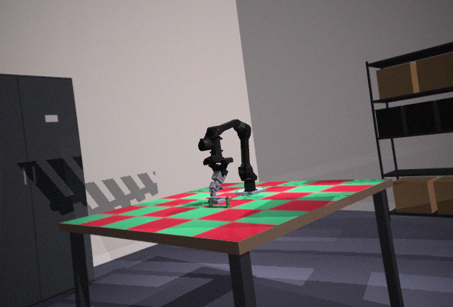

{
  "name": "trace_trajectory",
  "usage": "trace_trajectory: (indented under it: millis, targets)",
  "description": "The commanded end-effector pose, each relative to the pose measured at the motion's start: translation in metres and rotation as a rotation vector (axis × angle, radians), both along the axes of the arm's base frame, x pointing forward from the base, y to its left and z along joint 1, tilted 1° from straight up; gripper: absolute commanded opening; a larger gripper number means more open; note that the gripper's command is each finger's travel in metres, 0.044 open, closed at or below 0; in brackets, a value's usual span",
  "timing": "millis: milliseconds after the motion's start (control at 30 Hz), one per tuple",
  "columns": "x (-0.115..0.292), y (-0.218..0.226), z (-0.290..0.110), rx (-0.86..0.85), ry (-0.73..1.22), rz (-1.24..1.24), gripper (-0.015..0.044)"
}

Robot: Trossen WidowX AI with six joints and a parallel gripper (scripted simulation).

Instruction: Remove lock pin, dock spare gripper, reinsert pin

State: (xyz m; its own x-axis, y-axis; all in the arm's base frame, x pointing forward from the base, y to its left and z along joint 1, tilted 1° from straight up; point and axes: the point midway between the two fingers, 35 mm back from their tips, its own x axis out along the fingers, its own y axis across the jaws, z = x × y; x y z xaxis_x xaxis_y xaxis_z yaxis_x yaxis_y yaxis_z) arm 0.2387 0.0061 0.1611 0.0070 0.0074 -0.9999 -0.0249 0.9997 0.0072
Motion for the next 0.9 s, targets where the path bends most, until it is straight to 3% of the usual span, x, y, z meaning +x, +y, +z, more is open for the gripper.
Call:
trace_trajectory:
  millis: [0,867]
  targets:
    - [0.0036,0.0005,-0.0035,0.002,-0.003,-0.004,0.0000]
    - [0.0116,0.0004,-0.0125,0.000,0.000,0.001,0.0000]
